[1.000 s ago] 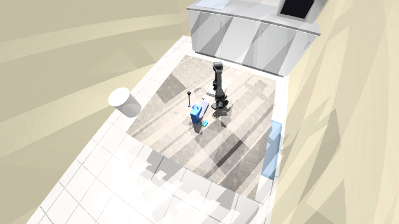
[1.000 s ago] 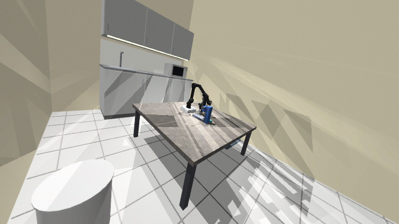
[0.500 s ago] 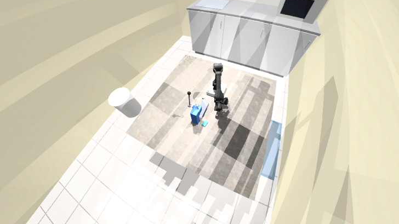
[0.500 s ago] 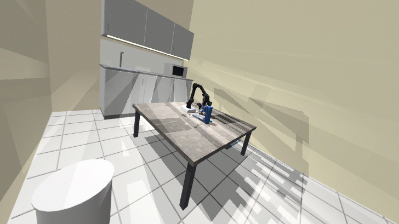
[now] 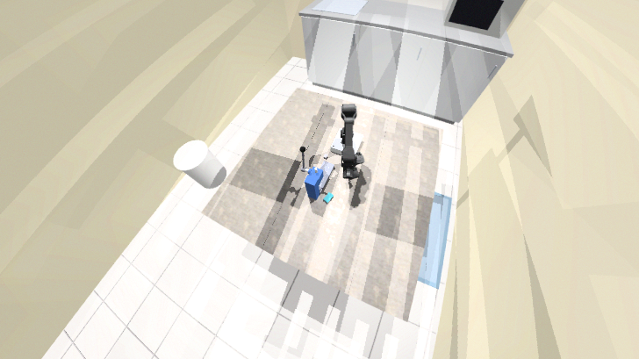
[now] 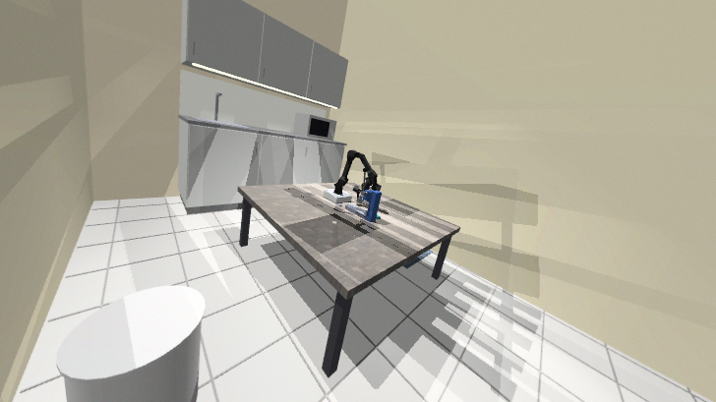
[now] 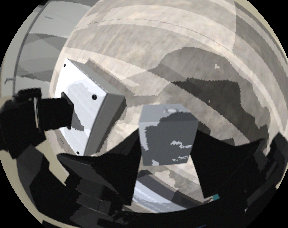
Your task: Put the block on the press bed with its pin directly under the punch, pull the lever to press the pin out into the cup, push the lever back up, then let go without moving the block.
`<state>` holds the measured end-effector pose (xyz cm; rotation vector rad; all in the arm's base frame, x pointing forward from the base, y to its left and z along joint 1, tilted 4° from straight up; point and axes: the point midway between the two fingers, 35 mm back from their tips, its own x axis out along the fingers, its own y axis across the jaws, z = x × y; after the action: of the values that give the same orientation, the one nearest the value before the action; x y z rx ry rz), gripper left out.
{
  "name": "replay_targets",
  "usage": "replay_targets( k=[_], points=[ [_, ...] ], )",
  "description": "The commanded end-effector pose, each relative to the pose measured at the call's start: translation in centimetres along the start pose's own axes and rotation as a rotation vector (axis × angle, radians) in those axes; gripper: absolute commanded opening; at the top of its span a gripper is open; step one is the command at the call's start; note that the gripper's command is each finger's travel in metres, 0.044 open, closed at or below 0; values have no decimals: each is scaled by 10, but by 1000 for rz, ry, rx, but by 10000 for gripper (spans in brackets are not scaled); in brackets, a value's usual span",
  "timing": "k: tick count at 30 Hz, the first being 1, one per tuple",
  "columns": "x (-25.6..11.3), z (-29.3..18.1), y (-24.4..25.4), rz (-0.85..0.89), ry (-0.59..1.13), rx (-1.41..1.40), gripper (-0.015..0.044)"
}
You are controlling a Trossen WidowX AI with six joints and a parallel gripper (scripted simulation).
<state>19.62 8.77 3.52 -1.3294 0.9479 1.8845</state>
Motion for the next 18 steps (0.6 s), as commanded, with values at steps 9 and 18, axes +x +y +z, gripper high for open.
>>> replay_targets(
  k=[9, 18],
  points=[
    [-1, 0, -2, 21, -74, -373, 0],
    [-1, 0, -3, 17, -131, -649, 0]
  ],
)
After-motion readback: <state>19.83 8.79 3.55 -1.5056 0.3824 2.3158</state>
